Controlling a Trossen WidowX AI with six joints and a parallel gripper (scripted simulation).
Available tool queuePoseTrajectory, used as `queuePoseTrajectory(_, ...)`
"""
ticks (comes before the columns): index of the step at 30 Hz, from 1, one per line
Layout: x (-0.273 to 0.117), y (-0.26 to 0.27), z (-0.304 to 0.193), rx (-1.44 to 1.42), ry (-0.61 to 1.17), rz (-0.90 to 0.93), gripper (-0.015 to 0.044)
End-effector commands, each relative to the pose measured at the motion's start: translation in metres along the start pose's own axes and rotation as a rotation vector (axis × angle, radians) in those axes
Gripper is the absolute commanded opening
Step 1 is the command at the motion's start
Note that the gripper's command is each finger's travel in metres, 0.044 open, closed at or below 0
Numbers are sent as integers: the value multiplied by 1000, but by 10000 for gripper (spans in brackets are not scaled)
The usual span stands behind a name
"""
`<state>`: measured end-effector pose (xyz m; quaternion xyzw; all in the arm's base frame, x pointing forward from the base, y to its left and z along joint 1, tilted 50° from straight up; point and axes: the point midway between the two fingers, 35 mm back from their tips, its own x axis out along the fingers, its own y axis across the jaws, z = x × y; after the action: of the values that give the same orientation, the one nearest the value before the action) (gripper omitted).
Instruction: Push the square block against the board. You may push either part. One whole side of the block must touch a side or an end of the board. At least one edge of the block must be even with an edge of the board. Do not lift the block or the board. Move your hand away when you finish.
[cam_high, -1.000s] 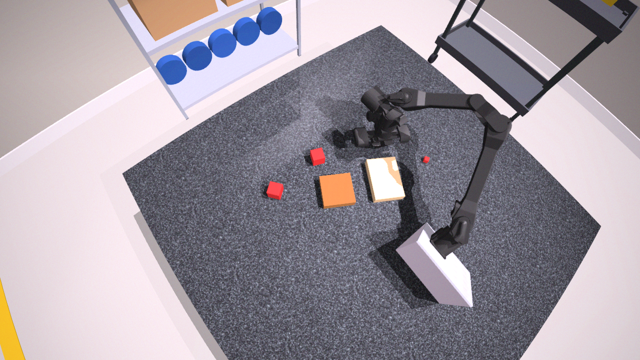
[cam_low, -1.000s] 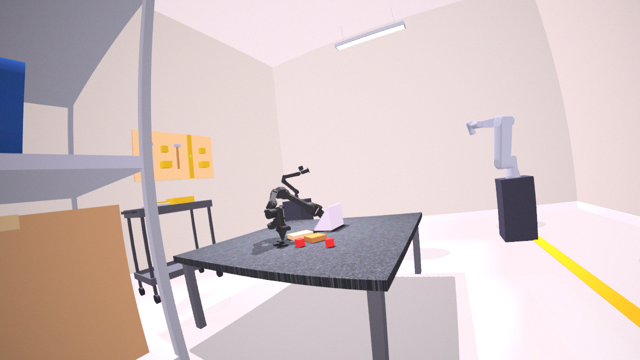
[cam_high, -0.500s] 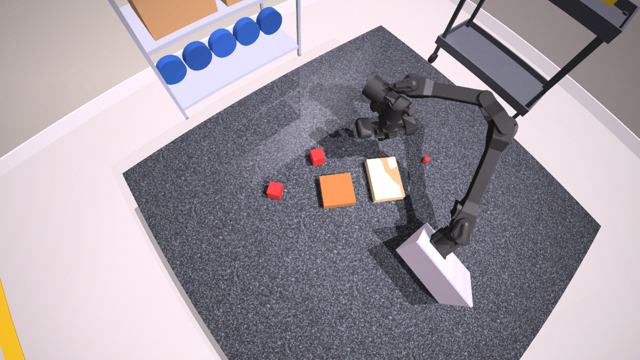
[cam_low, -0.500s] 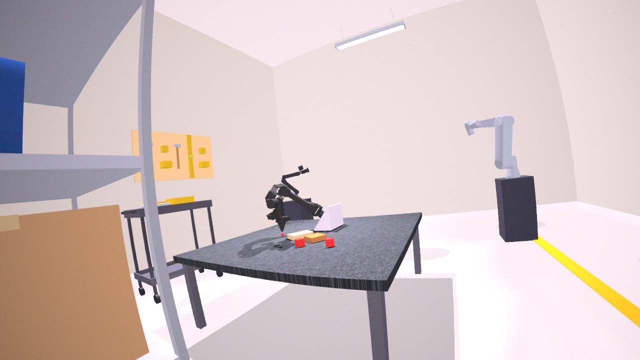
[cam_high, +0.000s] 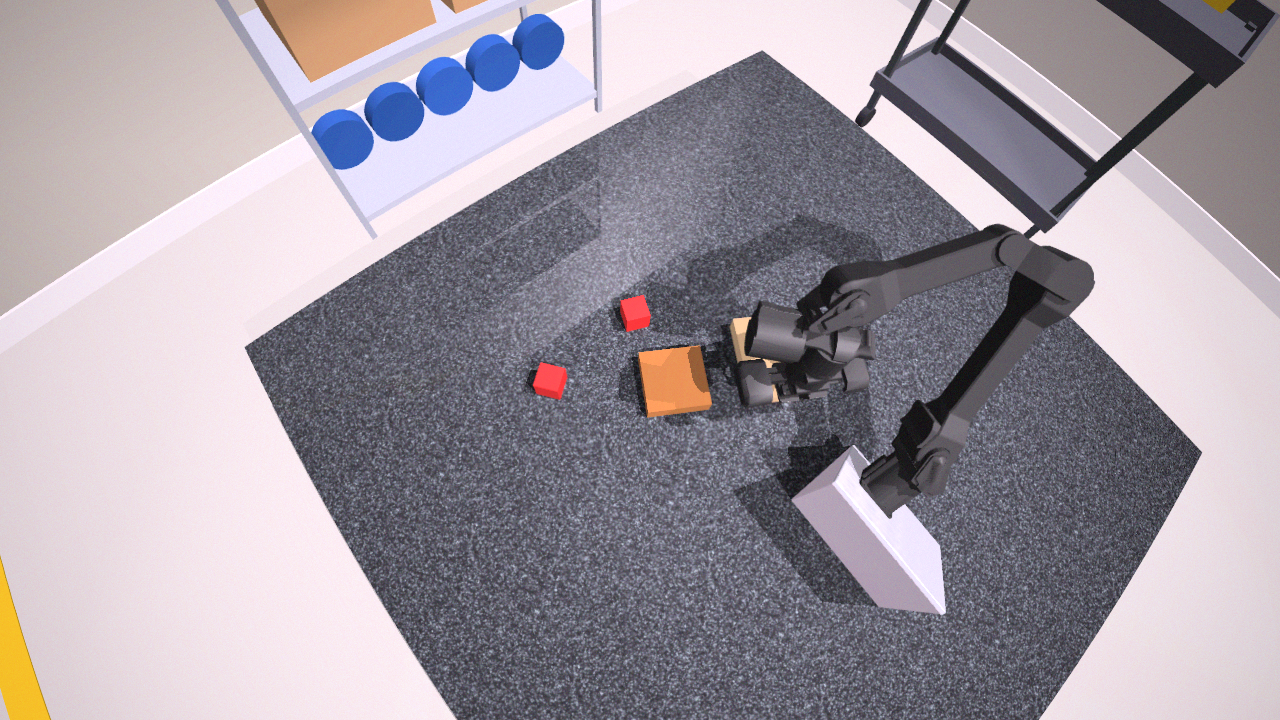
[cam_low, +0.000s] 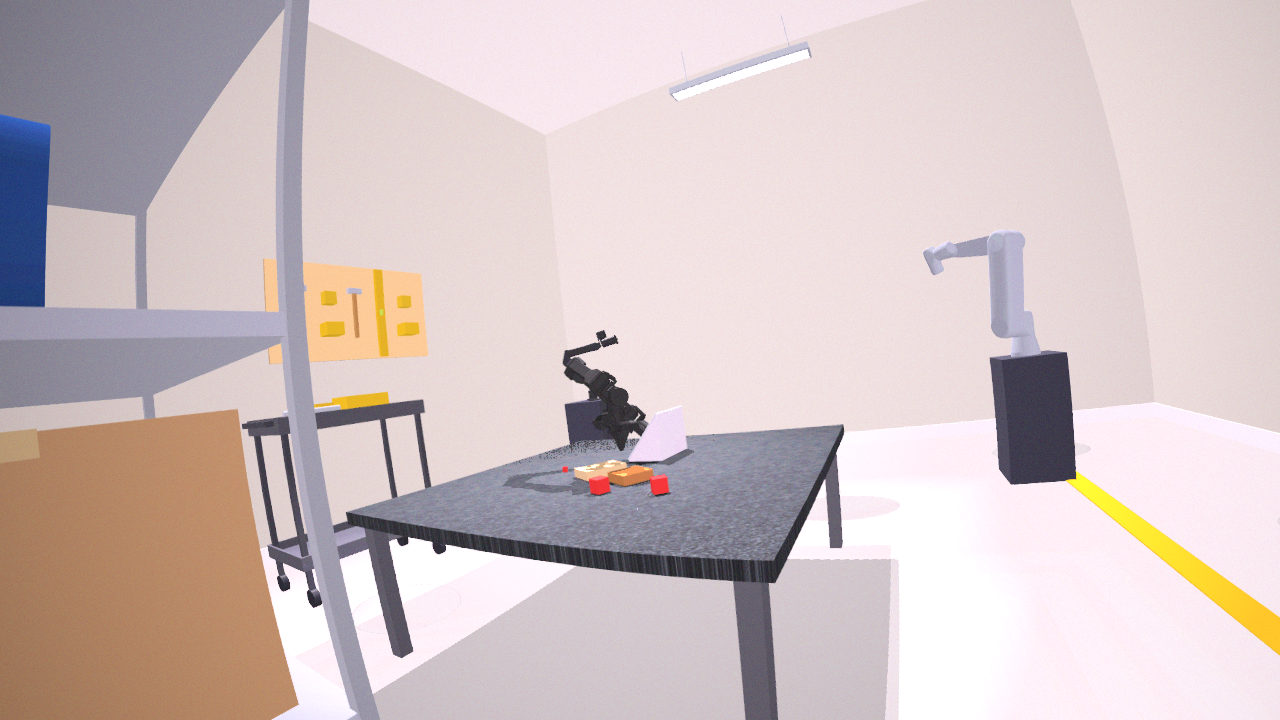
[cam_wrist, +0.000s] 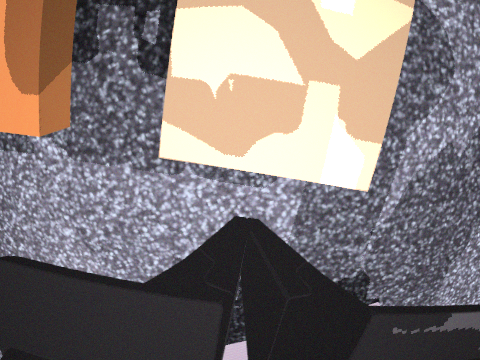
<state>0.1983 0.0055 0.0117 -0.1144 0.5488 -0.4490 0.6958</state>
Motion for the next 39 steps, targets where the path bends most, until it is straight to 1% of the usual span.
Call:
queuePoseTrajectory(1,6,-9,-19,17,0,-10,0)
queuePoseTrajectory(3,8,-9,-19,16,0,-10,0)
queuePoseTrajectory(4,15,-8,-18,16,0,-9,0)
queuePoseTrajectory(7,52,-10,-19,17,-1,-12,0)
queuePoseTrajectory(9,61,-11,-19,18,-2,-15,0)
queuePoseTrajectory(39,61,-10,2,17,-2,-12,0)
